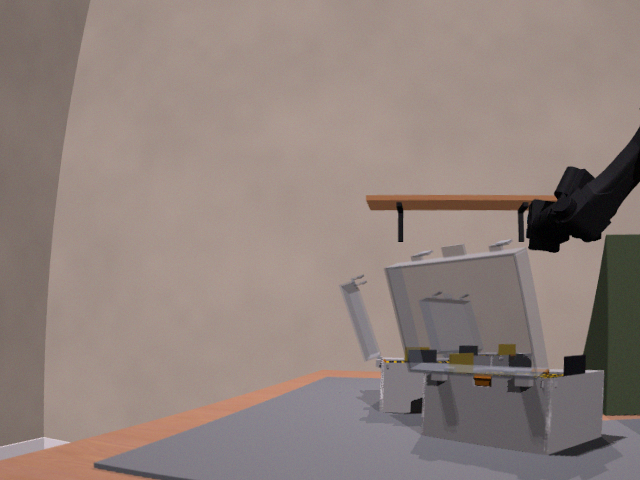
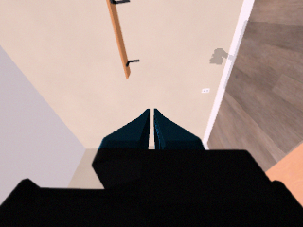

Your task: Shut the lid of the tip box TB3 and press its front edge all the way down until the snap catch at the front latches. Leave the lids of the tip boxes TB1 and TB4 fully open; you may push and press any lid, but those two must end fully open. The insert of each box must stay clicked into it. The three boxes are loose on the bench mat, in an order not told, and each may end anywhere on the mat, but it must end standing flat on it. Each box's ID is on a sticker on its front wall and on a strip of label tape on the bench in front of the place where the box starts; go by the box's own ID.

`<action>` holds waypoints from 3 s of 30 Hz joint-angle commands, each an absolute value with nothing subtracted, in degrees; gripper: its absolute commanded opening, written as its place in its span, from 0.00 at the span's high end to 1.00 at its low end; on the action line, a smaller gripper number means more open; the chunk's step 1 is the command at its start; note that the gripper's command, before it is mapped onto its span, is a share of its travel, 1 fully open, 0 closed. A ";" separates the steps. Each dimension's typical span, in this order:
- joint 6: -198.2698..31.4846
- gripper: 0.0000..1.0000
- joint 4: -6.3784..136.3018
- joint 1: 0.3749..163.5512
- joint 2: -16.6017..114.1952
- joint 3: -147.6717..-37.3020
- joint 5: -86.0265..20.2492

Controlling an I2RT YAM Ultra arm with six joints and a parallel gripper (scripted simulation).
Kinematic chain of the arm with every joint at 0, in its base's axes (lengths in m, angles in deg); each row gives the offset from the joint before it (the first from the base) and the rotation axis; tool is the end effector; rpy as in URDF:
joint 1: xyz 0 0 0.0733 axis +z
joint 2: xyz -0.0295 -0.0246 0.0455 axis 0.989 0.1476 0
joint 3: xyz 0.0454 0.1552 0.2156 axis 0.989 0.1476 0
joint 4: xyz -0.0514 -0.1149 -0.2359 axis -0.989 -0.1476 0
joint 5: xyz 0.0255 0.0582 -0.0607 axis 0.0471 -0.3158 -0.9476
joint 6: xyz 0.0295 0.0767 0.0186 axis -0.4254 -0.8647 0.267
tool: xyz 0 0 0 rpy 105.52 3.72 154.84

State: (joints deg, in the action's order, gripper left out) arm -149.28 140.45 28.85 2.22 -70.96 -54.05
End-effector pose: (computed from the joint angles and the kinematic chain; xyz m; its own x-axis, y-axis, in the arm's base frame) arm 0.1216 -0.2011 0.4565 0.9940 0.1039 -0.0343 -0.0475 0.6919 0.7205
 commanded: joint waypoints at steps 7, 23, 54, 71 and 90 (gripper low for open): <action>-145.01 1.00 130.67 31.39 1.76 -71.95 -51.97; -139.09 1.00 119.35 36.15 2.51 -72.97 -50.23; -129.23 1.00 99.92 43.92 3.54 -74.67 -47.05; -124.30 1.00 91.06 48.56 4.13 -74.74 -46.25; -117.07 1.00 76.37 54.39 4.67 -75.83 -43.93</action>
State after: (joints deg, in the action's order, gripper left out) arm -118.77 79.31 52.89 4.93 -76.08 -44.08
